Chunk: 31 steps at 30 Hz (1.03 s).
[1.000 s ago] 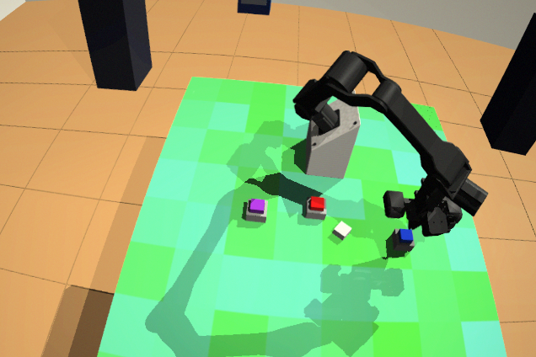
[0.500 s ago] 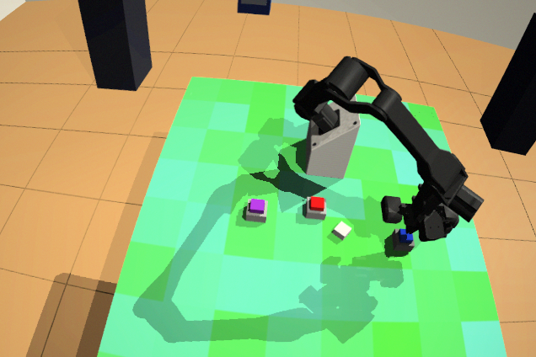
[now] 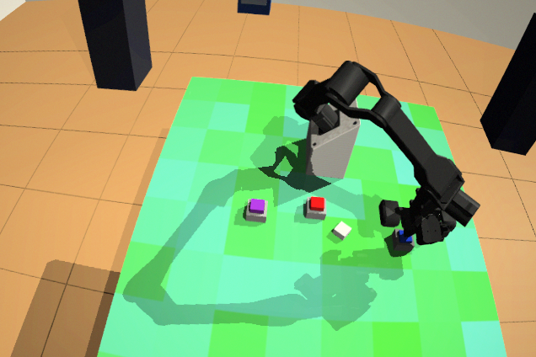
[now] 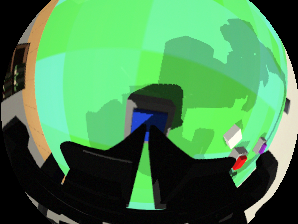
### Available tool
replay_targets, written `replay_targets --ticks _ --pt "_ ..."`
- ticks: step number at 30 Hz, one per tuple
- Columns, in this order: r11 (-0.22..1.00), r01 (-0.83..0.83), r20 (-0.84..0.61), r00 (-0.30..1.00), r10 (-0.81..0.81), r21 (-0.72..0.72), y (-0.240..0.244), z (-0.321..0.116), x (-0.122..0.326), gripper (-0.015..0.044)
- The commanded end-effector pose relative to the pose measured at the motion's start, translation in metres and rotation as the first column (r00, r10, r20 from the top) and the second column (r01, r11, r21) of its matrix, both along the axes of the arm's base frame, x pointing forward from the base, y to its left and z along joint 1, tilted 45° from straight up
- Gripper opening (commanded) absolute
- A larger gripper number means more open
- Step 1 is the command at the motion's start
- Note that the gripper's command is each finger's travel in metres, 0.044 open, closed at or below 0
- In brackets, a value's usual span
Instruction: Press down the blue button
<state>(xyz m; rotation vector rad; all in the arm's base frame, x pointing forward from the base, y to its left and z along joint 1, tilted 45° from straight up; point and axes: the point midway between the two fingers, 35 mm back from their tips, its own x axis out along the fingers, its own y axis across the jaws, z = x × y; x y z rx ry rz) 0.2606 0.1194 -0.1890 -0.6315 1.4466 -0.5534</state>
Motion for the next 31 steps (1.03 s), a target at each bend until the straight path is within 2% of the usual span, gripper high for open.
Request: replay_targets --ticks 1,10,14,19,24,30,31 --pt "1.0 -0.005 0.0 1.0 0.005 -0.003 -0.001 0.0 0.0 0.002" --pt "1.0 -0.005 0.0 1.0 0.005 -0.003 -0.001 0.0 0.0 0.002" --pt "1.0 -0.005 -0.001 1.0 0.005 -0.001 0.023 0.024 -0.002 0.002" --pt "1.0 -0.005 -0.001 1.0 0.005 -0.001 0.023 0.024 -0.002 0.002" --pt "1.0 -0.005 -0.003 1.0 0.005 0.001 0.059 0.068 -0.026 0.0151" --pt "1.0 -0.005 -0.003 1.0 0.005 0.001 0.061 0.071 -0.027 0.0309" --pt "1.0 -0.005 -0.003 1.0 0.005 0.001 0.061 0.071 -0.027 0.0309"
